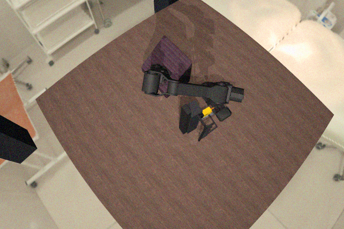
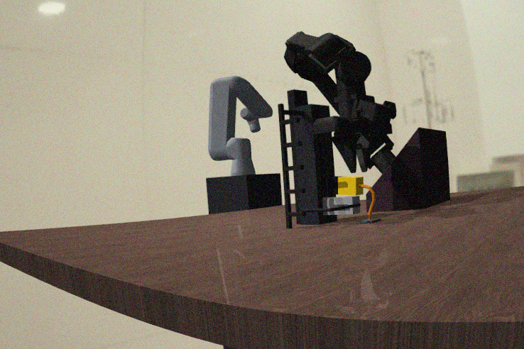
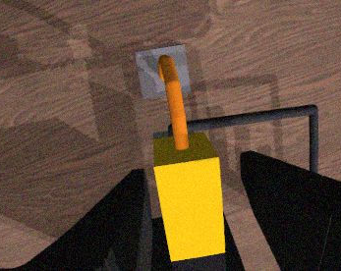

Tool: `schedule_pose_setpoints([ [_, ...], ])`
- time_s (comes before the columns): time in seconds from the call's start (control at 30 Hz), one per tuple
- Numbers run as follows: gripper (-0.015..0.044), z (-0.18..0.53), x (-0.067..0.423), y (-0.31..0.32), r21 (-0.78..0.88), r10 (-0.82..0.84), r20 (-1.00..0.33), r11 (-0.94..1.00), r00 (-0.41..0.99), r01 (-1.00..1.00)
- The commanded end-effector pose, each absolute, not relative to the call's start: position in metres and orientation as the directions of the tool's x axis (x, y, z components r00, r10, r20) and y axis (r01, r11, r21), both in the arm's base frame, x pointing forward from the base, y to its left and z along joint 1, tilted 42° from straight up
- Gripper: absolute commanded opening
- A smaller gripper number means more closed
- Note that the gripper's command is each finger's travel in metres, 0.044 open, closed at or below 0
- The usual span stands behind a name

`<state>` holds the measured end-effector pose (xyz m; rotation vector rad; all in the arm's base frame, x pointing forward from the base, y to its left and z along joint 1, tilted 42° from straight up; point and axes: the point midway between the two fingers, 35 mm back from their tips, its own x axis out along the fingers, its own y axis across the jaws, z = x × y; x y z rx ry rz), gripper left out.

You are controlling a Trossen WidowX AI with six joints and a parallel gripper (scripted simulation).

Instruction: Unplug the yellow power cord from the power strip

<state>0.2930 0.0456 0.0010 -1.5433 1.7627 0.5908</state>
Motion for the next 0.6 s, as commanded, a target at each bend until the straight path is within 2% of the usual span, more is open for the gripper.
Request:
schedule_pose_setpoints([
  [0.0, 0.0160, 0.004, 0.290, 0.040, -0.105, -0.657, -0.753, 0.181, -0.040, -0.978],
  [0.57, 0.0160, 0.002, 0.286, 0.027, -0.105, -0.658, -0.752, 0.181, -0.041, -0.978],
])
